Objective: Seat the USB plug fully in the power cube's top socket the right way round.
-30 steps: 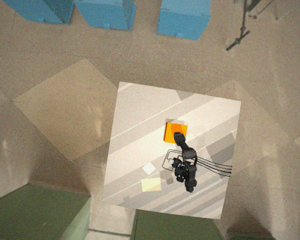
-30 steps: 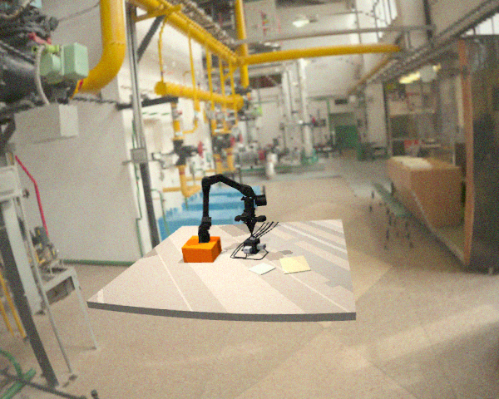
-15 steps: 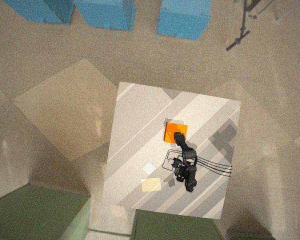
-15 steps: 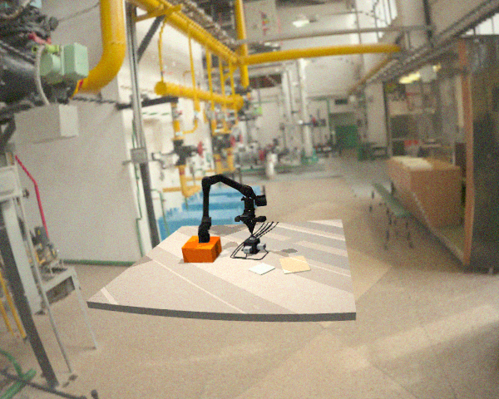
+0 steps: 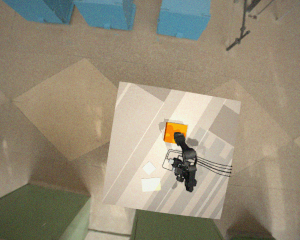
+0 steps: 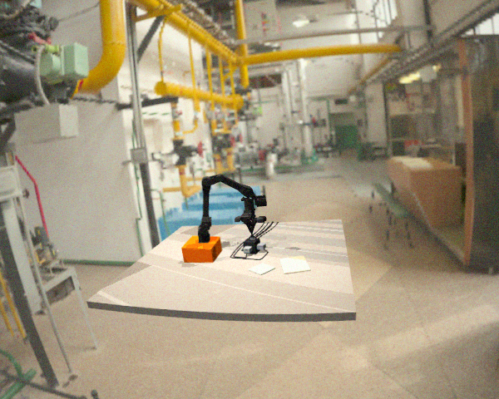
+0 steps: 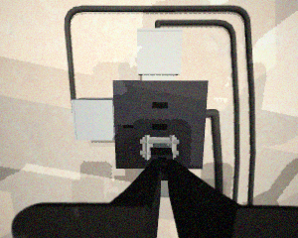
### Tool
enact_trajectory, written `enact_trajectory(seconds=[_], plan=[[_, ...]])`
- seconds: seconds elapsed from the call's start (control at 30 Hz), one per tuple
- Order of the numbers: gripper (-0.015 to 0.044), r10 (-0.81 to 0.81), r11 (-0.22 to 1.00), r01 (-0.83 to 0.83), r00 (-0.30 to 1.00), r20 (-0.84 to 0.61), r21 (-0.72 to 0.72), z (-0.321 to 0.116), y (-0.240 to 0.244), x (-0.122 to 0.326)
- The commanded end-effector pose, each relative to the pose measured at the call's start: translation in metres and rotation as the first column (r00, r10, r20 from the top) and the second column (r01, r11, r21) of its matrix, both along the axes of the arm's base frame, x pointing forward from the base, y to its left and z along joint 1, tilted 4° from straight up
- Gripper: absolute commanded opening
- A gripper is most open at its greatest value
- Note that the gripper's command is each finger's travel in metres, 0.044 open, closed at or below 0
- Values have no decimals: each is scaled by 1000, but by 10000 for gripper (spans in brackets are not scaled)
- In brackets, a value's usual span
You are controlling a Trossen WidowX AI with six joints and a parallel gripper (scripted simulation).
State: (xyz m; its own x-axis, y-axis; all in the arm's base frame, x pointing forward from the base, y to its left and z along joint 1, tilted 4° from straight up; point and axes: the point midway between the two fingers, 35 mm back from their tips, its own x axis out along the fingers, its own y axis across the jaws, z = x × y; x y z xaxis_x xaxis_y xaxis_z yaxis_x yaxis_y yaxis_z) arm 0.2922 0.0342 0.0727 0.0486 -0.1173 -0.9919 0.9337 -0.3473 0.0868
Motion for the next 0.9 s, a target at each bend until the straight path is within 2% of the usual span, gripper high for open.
enact_trajectory(seconds=[0.0, 0.87], plan=[[0, 3, 1000, -3, 1000, 1, -3, -1, -1, 0], [0, 3, 1000, -3, 1000, 1, -3, -4, -1, 1]])
